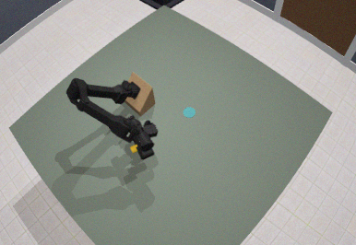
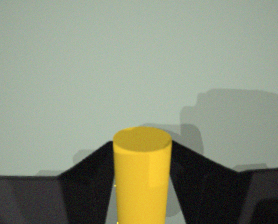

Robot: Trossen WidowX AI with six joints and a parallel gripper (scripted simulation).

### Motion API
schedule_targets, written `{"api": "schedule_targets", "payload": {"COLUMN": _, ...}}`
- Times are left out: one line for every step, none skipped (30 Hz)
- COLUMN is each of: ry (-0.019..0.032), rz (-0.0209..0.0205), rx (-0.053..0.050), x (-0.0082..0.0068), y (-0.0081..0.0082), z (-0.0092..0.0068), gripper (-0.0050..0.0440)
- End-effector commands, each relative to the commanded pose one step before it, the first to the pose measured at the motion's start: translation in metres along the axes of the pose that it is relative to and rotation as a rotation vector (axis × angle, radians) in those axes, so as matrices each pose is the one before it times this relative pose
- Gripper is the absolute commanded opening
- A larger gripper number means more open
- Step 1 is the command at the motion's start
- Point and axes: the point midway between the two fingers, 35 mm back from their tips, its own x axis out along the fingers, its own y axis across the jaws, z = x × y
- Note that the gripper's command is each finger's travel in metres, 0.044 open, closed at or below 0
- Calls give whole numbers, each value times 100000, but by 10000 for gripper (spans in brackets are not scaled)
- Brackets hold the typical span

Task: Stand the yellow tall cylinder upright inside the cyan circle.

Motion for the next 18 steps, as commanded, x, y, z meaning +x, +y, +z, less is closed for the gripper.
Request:
{"api": "schedule_targets", "payload": {"ry": -983, "rz": -1698, "rx": 1383, "x": -1055, "y": -775, "z": 49, "gripper": 105}}
{"api": "schedule_targets", "payload": {"ry": 0, "rz": 0, "rx": 0, "x": 0, "y": 0, "z": 0, "gripper": 105}}
{"api": "schedule_targets", "payload": {"ry": -154, "rz": 46, "rx": 7, "x": -318, "y": -57, "z": 63, "gripper": 105}}
{"api": "schedule_targets", "payload": {"ry": -169, "rz": 49, "rx": 6, "x": -319, "y": -51, "z": 63, "gripper": 105}}
{"api": "schedule_targets", "payload": {"ry": -157, "rz": 49, "rx": 4, "x": -320, "y": -47, "z": 60, "gripper": 105}}
{"api": "schedule_targets", "payload": {"ry": -144, "rz": 49, "rx": 3, "x": -321, "y": -42, "z": 57, "gripper": 105}}
{"api": "schedule_targets", "payload": {"ry": -132, "rz": 48, "rx": 1, "x": -322, "y": -37, "z": 53, "gripper": 105}}
{"api": "schedule_targets", "payload": {"ry": -121, "rz": 47, "rx": 0, "x": -323, "y": -33, "z": 50, "gripper": 105}}
{"api": "schedule_targets", "payload": {"ry": -109, "rz": 46, "rx": -1, "x": -324, "y": -28, "z": 46, "gripper": 105}}
{"api": "schedule_targets", "payload": {"ry": -97, "rz": 44, "rx": -2, "x": -325, "y": -24, "z": 43, "gripper": 105}}
{"api": "schedule_targets", "payload": {"ry": -85, "rz": 43, "rx": -3, "x": -325, "y": -20, "z": 39, "gripper": 105}}
{"api": "schedule_targets", "payload": {"ry": -74, "rz": 41, "rx": -4, "x": -326, "y": -16, "z": 35, "gripper": 105}}
{"api": "schedule_targets", "payload": {"ry": -63, "rz": 38, "rx": -5, "x": -326, "y": -12, "z": 31, "gripper": 105}}
{"api": "schedule_targets", "payload": {"ry": -52, "rz": 36, "rx": -5, "x": -327, "y": -8, "z": 28, "gripper": 105}}
{"api": "schedule_targets", "payload": {"ry": -41, "rz": 33, "rx": -6, "x": -327, "y": -4, "z": 24, "gripper": 105}}
{"api": "schedule_targets", "payload": {"ry": -30, "rz": 30, "rx": -7, "x": -327, "y": 0, "z": 20, "gripper": 105}}
{"api": "schedule_targets", "payload": {"ry": -19, "rz": 27, "rx": -7, "x": -327, "y": 4, "z": 16, "gripper": 105}}
{"api": "schedule_targets", "payload": {"ry": 0, "rz": 0, "rx": 0, "x": 0, "y": 0, "z": 0, "gripper": 105}}
